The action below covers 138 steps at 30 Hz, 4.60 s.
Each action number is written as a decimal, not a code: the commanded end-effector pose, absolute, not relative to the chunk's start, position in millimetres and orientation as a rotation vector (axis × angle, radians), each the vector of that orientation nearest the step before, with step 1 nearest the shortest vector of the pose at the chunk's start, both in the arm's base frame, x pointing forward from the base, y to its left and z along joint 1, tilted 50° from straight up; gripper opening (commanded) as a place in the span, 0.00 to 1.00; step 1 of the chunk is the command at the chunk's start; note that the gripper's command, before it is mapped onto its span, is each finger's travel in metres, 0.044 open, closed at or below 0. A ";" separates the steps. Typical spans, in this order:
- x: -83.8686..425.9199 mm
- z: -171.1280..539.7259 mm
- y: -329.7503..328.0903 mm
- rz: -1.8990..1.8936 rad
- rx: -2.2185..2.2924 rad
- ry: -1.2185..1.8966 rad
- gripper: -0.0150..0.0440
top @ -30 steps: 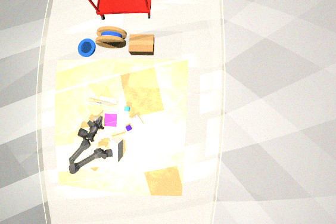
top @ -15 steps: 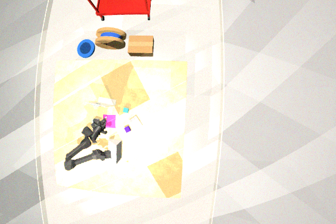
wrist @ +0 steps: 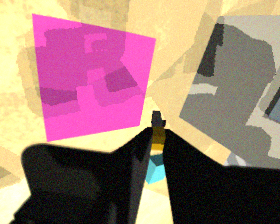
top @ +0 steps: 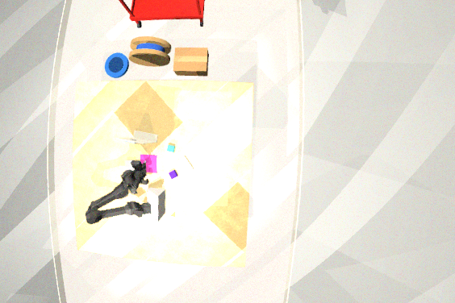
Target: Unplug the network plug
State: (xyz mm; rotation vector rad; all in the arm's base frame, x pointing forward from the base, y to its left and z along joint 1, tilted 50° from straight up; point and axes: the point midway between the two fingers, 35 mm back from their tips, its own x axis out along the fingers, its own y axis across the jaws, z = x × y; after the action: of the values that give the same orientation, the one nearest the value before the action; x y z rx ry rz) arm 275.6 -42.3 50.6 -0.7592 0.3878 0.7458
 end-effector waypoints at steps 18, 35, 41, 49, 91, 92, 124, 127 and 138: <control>269.9 44.1 -31.1 0.833 -0.699 0.252 0.25; 273.4 31.1 -19.6 0.835 -0.702 0.258 0.25; 274.2 27.1 -15.3 0.835 -0.702 0.259 0.25; 275.0 22.2 -9.5 0.834 -0.702 0.260 0.25; 276.5 10.6 11.4 0.830 -0.701 0.250 0.25; 276.5 10.6 11.4 0.830 -0.701 0.250 0.25; 264.6 18.5 -1.0 0.831 -0.701 0.255 0.52; 262.8 19.8 -2.6 0.830 -0.701 0.255 0.52; 259.2 23.6 -8.6 0.830 -0.701 0.257 0.52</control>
State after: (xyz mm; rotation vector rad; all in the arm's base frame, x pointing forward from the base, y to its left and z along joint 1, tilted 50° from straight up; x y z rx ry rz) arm 258.8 -6.1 21.4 -0.6947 0.2618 0.8305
